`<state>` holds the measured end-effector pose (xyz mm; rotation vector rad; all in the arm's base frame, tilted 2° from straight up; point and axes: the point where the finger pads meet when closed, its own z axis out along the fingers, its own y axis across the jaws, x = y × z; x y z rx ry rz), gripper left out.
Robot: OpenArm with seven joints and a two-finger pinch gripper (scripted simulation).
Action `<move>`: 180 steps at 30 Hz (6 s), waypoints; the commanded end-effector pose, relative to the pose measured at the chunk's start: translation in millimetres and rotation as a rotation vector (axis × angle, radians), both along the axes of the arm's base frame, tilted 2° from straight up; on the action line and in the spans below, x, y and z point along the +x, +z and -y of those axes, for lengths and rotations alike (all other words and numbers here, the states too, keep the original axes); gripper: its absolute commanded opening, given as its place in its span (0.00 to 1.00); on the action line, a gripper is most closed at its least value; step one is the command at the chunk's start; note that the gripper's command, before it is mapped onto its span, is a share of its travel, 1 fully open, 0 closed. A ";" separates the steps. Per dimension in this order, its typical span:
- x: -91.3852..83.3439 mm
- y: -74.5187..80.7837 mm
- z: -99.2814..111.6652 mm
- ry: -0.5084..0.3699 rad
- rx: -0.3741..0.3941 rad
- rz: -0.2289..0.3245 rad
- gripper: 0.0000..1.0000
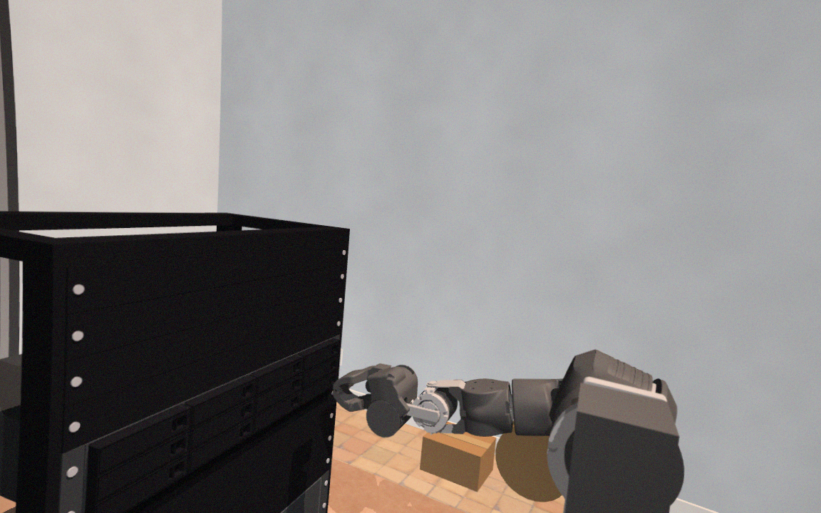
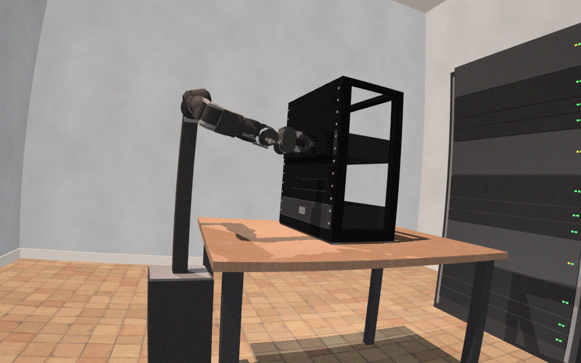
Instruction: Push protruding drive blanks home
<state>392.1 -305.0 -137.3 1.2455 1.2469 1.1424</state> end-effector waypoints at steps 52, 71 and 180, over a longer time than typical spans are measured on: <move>-49.7 42.2 5.0 -0.021 0.009 0.031 0.00; 0.4 39.2 4.0 -0.012 0.008 0.026 0.00; 35.3 40.2 6.8 -0.011 0.007 0.027 0.00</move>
